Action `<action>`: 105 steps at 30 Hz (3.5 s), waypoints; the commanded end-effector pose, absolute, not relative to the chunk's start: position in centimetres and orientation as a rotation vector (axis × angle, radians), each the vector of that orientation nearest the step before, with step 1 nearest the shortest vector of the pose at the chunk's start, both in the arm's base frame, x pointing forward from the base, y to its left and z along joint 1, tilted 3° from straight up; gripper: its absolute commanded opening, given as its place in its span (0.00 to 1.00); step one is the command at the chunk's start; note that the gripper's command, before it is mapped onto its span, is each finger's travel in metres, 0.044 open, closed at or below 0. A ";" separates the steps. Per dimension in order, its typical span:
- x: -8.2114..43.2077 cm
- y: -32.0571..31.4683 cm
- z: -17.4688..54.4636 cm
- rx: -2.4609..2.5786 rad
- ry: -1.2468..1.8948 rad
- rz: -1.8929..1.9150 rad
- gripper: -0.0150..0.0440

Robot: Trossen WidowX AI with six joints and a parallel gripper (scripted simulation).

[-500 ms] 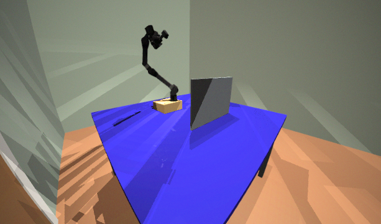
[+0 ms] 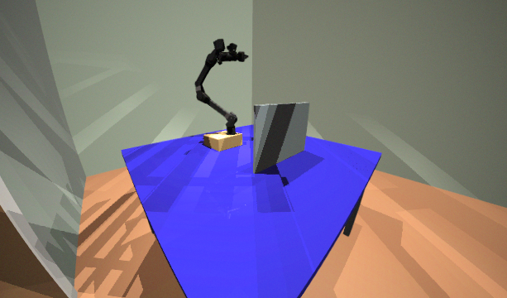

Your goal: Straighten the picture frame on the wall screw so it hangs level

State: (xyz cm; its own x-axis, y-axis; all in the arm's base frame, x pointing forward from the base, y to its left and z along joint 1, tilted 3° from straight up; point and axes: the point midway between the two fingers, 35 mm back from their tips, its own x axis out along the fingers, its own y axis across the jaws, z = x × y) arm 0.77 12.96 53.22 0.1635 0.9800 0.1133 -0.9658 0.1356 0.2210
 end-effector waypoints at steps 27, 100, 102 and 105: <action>25.1 4.6 25.2 1.876 0.038 -0.028 0.69; 25.1 4.6 25.2 1.876 0.038 -0.028 0.69; 25.1 4.6 25.2 1.876 0.038 -0.028 0.69; 25.1 4.6 25.2 1.876 0.038 -0.028 0.69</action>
State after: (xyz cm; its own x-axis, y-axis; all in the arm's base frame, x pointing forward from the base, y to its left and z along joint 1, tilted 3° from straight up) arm 25.09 4.65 25.10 0.9990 0.0149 -0.0419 0.0444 -0.2964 0.9540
